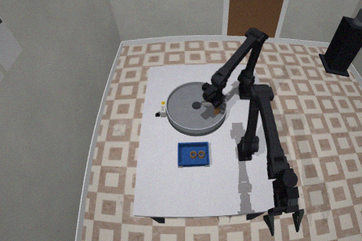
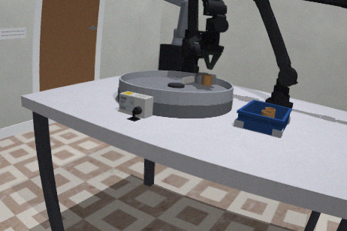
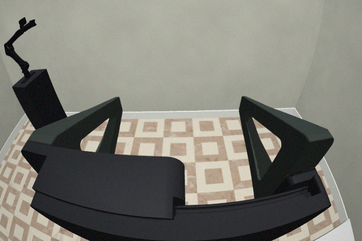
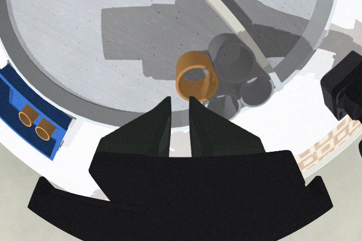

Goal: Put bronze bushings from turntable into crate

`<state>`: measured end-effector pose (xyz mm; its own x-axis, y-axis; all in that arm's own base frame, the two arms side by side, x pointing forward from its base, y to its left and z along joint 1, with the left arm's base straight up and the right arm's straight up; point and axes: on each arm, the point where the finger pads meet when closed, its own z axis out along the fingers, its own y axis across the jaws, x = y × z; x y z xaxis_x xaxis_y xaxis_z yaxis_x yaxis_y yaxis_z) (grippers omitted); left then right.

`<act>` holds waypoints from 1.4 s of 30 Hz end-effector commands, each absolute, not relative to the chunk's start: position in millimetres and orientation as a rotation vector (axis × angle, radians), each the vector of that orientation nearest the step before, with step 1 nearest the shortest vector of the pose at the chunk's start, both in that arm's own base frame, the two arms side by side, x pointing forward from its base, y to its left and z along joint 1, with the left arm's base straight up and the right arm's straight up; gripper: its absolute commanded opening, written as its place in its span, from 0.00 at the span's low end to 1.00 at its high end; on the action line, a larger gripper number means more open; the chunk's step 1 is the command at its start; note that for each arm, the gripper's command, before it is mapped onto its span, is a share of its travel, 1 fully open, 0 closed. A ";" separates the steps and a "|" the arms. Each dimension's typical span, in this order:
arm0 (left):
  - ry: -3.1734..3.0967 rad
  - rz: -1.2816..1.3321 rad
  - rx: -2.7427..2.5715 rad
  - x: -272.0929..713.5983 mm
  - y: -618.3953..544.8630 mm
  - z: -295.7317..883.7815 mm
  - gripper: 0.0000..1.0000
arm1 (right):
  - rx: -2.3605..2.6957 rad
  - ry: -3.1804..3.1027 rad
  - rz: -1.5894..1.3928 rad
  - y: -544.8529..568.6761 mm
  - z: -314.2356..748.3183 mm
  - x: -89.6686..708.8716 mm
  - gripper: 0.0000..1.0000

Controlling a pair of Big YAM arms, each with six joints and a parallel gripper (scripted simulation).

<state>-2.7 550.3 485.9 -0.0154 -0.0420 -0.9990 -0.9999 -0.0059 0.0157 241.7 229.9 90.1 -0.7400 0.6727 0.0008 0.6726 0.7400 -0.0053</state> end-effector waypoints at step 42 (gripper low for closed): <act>1.204 1.218 -1.218 -5.7 544.9 500.5 1.00 | -1.123 -2.932 -0.002 237.4 78.1 241.9 0.15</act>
